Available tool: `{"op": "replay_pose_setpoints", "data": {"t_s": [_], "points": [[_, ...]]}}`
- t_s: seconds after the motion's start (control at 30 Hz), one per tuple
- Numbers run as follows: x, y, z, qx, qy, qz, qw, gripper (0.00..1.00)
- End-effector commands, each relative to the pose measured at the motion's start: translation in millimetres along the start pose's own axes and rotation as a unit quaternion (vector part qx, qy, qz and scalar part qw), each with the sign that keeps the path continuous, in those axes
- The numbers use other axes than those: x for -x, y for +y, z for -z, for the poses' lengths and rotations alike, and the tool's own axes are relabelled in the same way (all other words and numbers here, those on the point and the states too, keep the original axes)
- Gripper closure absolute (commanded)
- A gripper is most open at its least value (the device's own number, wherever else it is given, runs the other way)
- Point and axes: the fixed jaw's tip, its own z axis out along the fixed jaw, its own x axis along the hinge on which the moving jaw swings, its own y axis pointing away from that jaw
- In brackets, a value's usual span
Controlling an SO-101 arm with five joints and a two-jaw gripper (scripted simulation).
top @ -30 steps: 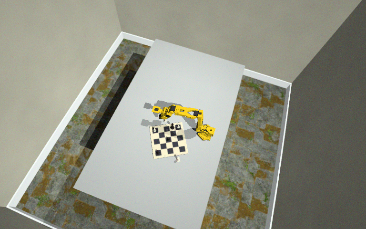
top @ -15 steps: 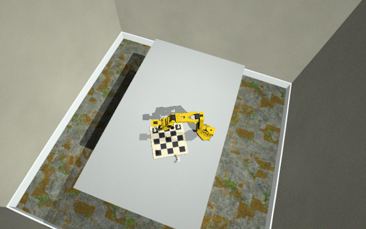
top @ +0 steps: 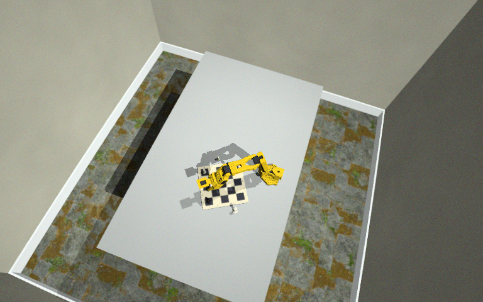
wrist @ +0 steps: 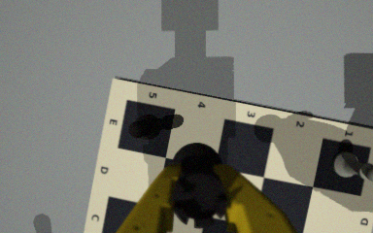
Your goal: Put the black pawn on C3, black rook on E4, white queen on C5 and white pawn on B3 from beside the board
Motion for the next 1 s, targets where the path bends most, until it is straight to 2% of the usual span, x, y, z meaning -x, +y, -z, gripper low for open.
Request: {"op": "replay_pose_setpoints", "data": {"t_s": [0.0,0.97], "points": [[-1.7,2.0,-1.6,0.002,0.01,0.002,1.0,1.0],[2.4,1.4,-3.7,0.002,0.009,0.001,1.0,1.0]]}}
